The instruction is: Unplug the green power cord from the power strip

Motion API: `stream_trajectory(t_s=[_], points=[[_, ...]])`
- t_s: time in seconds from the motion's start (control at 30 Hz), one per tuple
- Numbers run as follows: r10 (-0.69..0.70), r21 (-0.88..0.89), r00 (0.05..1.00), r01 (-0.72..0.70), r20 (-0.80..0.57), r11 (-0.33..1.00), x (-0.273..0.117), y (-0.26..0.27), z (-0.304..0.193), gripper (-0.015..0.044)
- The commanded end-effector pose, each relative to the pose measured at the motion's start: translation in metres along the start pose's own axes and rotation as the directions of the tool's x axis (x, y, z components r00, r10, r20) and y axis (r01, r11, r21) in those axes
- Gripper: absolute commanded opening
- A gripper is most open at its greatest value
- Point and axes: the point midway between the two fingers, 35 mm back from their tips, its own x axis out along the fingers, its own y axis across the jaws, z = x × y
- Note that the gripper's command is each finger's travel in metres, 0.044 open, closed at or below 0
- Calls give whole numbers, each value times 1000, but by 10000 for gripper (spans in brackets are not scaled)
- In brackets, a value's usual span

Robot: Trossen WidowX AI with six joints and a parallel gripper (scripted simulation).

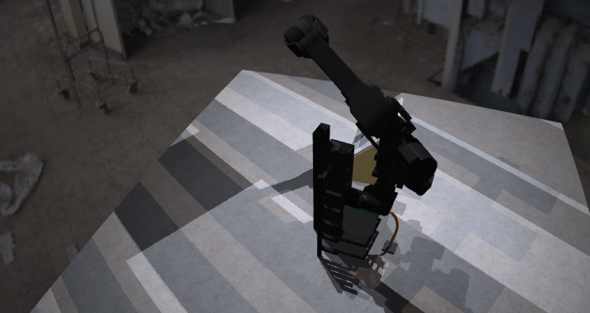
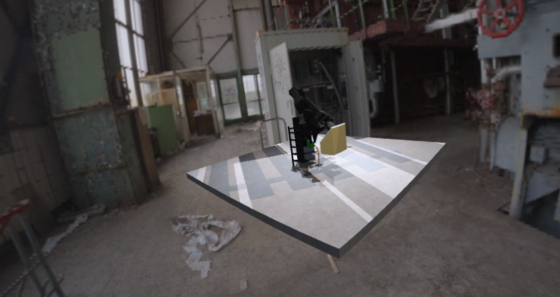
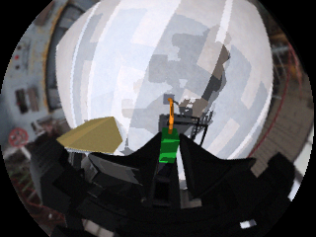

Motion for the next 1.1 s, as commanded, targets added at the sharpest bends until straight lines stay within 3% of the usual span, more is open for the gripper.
stream_trajectory(t_s=[0.0, 0.43, 0.97, 1.07], points=[[-16, -7, 999, 17, 30, 1000, -8, -1, 20, 0], [-17, -8, 999, 17, 30, 1000, -12, 1, 41, 0], [-18, -9, 999, 18, 28, 1000, -10, 0, 43, 420], [-18, -8, 999, 19, 30, 1000, -16, 0, 68, 440]])
